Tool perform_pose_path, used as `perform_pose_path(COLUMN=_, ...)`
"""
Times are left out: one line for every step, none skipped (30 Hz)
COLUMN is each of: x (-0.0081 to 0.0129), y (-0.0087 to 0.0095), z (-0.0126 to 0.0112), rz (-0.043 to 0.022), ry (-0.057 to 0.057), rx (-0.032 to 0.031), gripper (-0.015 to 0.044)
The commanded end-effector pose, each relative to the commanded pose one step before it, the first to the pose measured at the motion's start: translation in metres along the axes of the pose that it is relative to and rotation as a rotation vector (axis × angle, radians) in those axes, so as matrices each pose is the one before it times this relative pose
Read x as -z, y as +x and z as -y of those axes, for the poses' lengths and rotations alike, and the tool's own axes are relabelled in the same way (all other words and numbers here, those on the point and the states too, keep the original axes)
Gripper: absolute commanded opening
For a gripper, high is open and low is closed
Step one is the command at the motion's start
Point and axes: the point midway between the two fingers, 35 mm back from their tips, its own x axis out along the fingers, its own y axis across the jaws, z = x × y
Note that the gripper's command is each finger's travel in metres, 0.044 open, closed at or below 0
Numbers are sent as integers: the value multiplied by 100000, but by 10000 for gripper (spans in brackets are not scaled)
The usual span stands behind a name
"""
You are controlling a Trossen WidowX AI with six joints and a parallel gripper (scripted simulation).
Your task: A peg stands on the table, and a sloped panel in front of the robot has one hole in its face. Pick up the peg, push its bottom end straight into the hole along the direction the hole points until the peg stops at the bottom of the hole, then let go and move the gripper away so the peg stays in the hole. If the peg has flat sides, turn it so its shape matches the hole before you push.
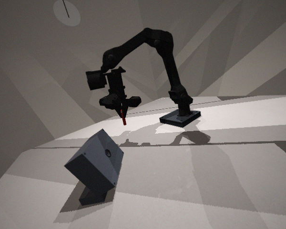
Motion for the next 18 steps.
perform_pose_path(x=-403, y=189, z=-328, rz=-1384, ry=-3540, rx=1757, gripper=0)
perform_pose_path(x=-103, y=-2, z=-36, rz=-152, ry=-557, rx=417, gripper=0)
perform_pose_path(x=-103, y=-2, z=-36, rz=-151, ry=-556, rx=418, gripper=0)
perform_pose_path(x=-103, y=-3, z=-36, rz=-150, ry=-555, rx=419, gripper=0)
perform_pose_path(x=-104, y=-4, z=-36, rz=-149, ry=-554, rx=420, gripper=0)
perform_pose_path(x=-104, y=-5, z=-35, rz=-147, ry=-553, rx=421, gripper=0)
perform_pose_path(x=-104, y=-5, z=-35, rz=-146, ry=-552, rx=422, gripper=0)
perform_pose_path(x=-104, y=-6, z=-35, rz=-145, ry=-551, rx=423, gripper=0)
perform_pose_path(x=-105, y=-7, z=-35, rz=-144, ry=-550, rx=424, gripper=0)
perform_pose_path(x=-105, y=-7, z=-35, rz=-142, ry=-549, rx=425, gripper=0)
perform_pose_path(x=-105, y=-8, z=-35, rz=-141, ry=-548, rx=426, gripper=0)
perform_pose_path(x=-105, y=-9, z=-34, rz=-140, ry=-547, rx=427, gripper=0)
perform_pose_path(x=-106, y=-9, z=-34, rz=-139, ry=-546, rx=428, gripper=0)
perform_pose_path(x=-106, y=-10, z=-34, rz=-138, ry=-545, rx=429, gripper=0)
perform_pose_path(x=-106, y=-11, z=-34, rz=-137, ry=-544, rx=430, gripper=0)
perform_pose_path(x=-106, y=-11, z=-34, rz=-135, ry=-543, rx=431, gripper=0)
perform_pose_path(x=-107, y=-12, z=-33, rz=-134, ry=-542, rx=432, gripper=0)
perform_pose_path(x=-107, y=-13, z=-33, rz=-133, ry=-541, rx=433, gripper=0)
